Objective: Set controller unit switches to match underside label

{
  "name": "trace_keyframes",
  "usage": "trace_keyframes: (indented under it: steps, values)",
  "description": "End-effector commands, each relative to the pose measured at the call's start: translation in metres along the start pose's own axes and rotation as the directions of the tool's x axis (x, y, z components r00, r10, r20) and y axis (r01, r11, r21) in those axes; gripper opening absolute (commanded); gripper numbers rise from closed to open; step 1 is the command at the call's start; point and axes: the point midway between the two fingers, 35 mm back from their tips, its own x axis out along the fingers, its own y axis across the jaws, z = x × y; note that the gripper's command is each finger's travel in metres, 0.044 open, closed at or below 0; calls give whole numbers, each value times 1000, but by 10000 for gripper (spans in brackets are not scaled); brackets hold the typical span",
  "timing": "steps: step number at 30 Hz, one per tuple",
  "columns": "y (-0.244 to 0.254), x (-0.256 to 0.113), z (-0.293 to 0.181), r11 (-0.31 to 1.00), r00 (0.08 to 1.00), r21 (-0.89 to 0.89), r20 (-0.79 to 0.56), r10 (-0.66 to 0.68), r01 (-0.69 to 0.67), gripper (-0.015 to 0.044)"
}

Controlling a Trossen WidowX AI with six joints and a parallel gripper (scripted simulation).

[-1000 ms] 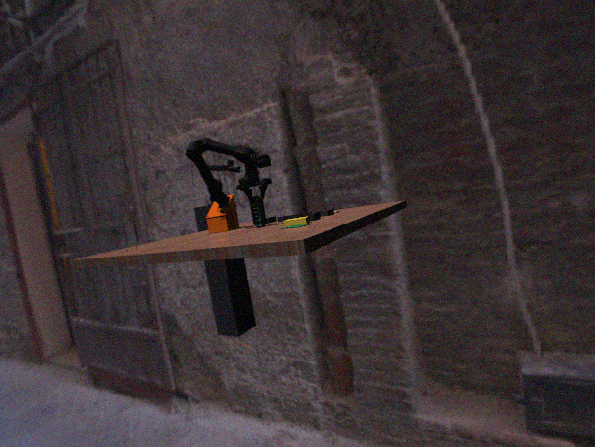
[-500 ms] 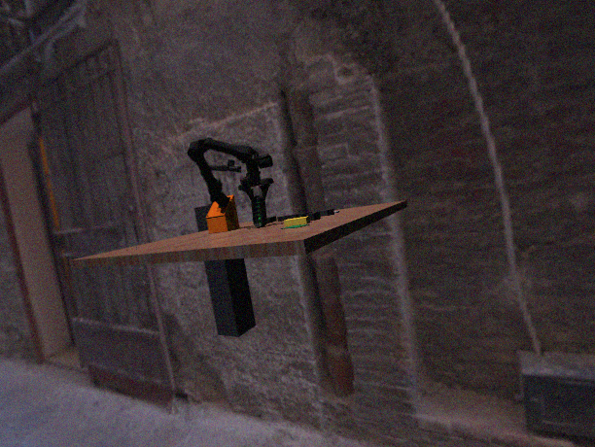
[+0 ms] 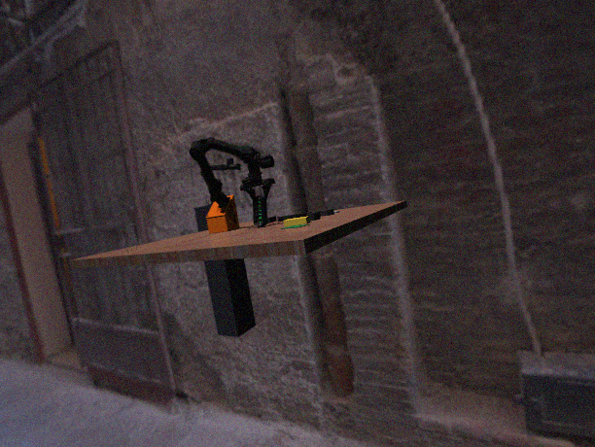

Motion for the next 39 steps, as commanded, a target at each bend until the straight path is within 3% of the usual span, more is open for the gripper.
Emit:
trace_keyframes:
  steps: [1,39]
  values:
    - [-3,6,-4,1000,1000,5,-1,-21,21,338]
    - [-3,14,-34,1000,1000,6,-2,-21,21,338]
